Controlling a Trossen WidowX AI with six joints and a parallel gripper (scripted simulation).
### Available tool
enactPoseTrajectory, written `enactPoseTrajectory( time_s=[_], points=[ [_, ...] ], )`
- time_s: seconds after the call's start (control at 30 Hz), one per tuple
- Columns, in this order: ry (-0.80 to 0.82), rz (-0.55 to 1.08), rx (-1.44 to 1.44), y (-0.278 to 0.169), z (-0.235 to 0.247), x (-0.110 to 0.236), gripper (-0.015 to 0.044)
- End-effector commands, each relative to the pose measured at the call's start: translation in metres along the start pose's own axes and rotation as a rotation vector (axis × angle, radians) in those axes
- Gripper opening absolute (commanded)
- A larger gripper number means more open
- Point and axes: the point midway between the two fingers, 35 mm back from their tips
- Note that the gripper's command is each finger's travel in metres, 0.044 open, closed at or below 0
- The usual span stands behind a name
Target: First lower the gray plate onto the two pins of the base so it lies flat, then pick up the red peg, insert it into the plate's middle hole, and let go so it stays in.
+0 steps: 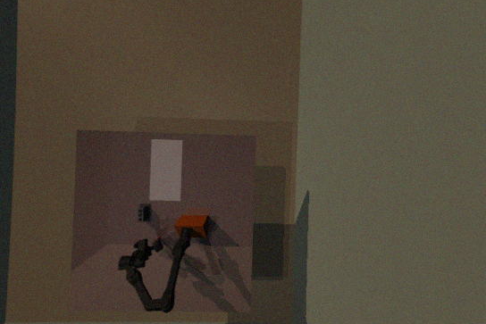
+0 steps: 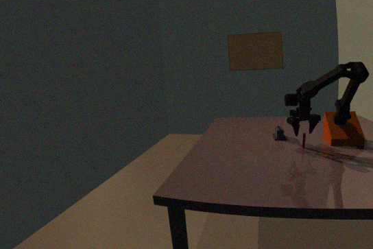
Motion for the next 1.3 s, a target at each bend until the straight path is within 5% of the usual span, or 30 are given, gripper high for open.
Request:
enactPoseTrajectory(
  time_s=[0.0, 0.53, 1.03, 1.27],
  points=[
    [-0.006, 0.005, -0.010, 0.000, -0.002, -0.007, 0.0440],
    [-0.005, 0.009, -0.010, -0.002, -0.004, -0.031, 0.0440],
    [-0.005, 0.009, -0.010, -0.002, -0.004, -0.031, 0.0046],
    [-0.005, 0.009, -0.010, -0.002, -0.004, -0.031, 0.0000]
  ],
)
Point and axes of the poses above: the point midway between the two fingers, 35 mm back from their tips, its own x axis back along the fingers, its own z axis across the jaws, y = z × x, and after that the axes turned 11 degrees about -x, right-handed
